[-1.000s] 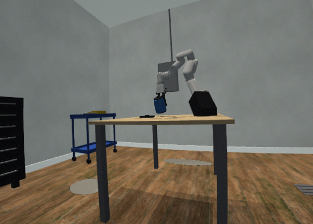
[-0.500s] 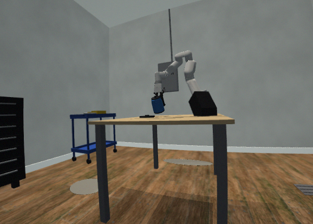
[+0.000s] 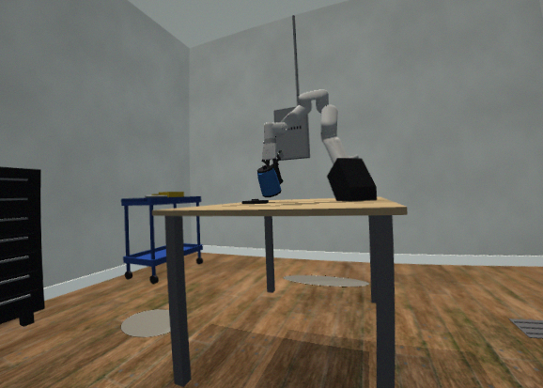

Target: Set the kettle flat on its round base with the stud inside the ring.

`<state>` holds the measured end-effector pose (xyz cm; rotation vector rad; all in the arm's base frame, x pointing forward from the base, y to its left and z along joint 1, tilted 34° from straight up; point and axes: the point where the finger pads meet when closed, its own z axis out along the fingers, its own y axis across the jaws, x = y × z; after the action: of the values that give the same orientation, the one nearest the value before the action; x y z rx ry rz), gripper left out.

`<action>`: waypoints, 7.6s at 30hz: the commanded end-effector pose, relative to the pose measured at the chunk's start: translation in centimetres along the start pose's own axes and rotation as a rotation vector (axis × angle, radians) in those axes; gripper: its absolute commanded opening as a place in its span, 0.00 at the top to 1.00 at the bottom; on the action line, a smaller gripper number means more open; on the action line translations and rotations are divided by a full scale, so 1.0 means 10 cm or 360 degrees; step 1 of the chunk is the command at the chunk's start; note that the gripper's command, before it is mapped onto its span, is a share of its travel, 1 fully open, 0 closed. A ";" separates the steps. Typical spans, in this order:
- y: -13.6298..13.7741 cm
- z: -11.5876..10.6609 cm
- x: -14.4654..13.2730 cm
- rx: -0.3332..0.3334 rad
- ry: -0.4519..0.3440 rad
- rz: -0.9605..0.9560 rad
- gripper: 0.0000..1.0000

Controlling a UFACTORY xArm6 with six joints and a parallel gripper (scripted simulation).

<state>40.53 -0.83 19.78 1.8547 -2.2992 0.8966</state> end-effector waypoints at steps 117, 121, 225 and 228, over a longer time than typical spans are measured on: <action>-0.10 -0.01 -1.32 0.0005 0.0000 0.0002 1.00; -0.10 -0.01 -1.32 0.0005 0.0000 0.0002 1.00; -0.10 0.02 -1.41 0.0005 0.0000 0.0002 1.00; -0.10 0.03 -1.41 0.0004 0.0000 0.0002 1.00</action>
<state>45.31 11.23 14.33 1.8518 -2.2977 0.8983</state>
